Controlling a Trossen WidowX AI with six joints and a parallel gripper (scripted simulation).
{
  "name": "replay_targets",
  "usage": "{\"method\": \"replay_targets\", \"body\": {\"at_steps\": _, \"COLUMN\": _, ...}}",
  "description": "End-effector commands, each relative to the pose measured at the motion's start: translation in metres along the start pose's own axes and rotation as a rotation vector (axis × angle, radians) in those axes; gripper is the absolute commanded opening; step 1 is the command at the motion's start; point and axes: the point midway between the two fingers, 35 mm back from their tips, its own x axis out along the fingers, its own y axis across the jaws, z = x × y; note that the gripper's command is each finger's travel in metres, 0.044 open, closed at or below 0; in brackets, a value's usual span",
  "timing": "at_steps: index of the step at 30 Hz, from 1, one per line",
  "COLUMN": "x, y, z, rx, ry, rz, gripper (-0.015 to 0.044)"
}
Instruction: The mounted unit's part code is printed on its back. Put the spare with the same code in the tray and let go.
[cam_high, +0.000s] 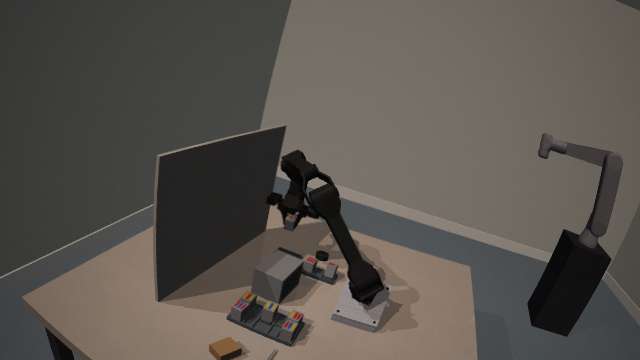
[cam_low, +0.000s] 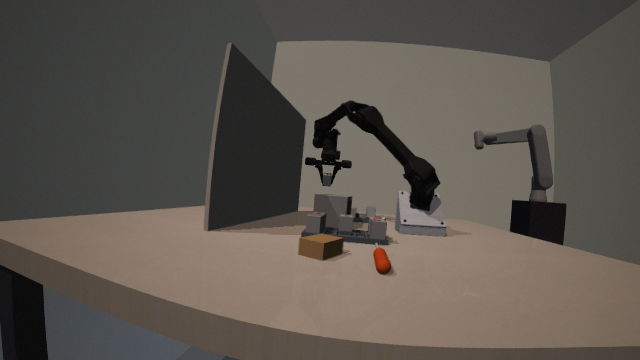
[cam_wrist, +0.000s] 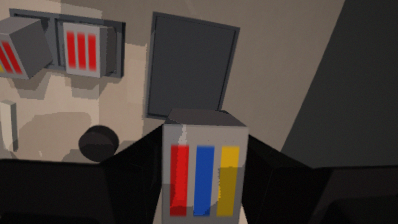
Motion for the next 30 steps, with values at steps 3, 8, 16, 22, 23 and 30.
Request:
{"method": "replay_targets", "body": {"at_steps": 3, "x": 0.007, "y": 0.001, "z": 0.0, "rx": 0.011, "ry": -0.007, "rz": 0.0, "gripper": 0.0}}
{"method": "replay_targets", "body": {"at_steps": 8, "x": 0.011, "y": 0.0, "z": 0.0, "rx": 0.011, "ry": -0.007, "rz": 0.0, "gripper": 0.0}}
{"method": "replay_targets", "body": {"at_steps": 16, "x": 0.017, "y": 0.0, "z": 0.0, "rx": 0.011, "ry": -0.007, "rz": -0.001, "gripper": 0.0}}
{"method": "replay_targets", "body": {"at_steps": 22, "x": 0.022, "y": -0.001, "z": 0.0, "rx": 0.01, "ry": -0.007, "rz": -0.001, "gripper": 0.0}}
{"method": "replay_targets", "body": {"at_steps": 23, "x": 0.022, "y": -0.001, "z": 0.0, "rx": 0.01, "ry": -0.007, "rz": -0.001, "gripper": 0.0}}
{"method": "replay_targets", "body": {"at_steps": 30, "x": 0.028, "y": -0.001, "z": 0.0, "rx": 0.01, "ry": -0.007, "rz": -0.001, "gripper": 0.0}}
